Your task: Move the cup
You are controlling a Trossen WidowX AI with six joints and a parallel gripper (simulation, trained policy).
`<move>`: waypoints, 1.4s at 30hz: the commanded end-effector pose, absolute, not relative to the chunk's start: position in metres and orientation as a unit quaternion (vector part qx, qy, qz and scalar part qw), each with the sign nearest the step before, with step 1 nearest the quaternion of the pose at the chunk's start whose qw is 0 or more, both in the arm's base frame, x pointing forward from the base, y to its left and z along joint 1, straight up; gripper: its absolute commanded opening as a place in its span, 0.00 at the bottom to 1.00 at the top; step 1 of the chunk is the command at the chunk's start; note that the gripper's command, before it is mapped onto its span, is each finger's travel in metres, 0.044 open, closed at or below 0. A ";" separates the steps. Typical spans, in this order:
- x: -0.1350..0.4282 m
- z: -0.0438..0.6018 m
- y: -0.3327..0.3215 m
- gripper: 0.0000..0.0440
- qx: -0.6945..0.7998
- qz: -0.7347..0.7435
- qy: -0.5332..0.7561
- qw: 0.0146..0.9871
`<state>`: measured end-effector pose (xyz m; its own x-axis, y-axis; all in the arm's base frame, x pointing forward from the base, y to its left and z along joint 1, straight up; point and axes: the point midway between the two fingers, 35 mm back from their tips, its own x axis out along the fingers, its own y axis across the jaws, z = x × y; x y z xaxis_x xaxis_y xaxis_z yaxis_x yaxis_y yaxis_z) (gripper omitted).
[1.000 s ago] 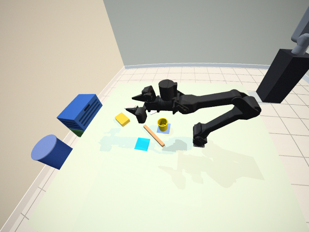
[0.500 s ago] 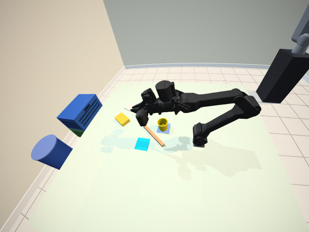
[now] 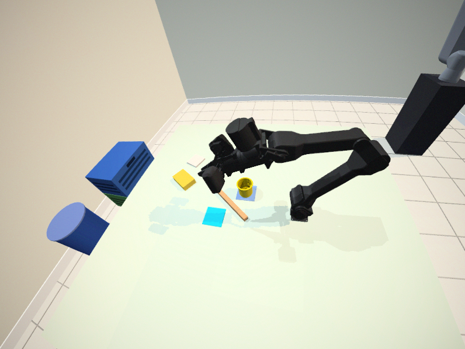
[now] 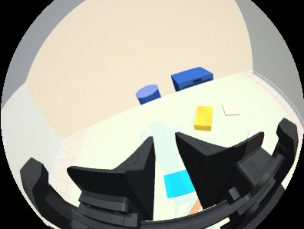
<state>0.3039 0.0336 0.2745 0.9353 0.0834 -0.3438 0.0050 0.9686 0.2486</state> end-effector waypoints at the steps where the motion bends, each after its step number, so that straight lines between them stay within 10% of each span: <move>1: 0.303 0.270 0.040 0.24 0.139 0.023 0.211 0.967; 42: 0.268 0.230 0.053 0.30 0.148 -0.048 0.508 0.847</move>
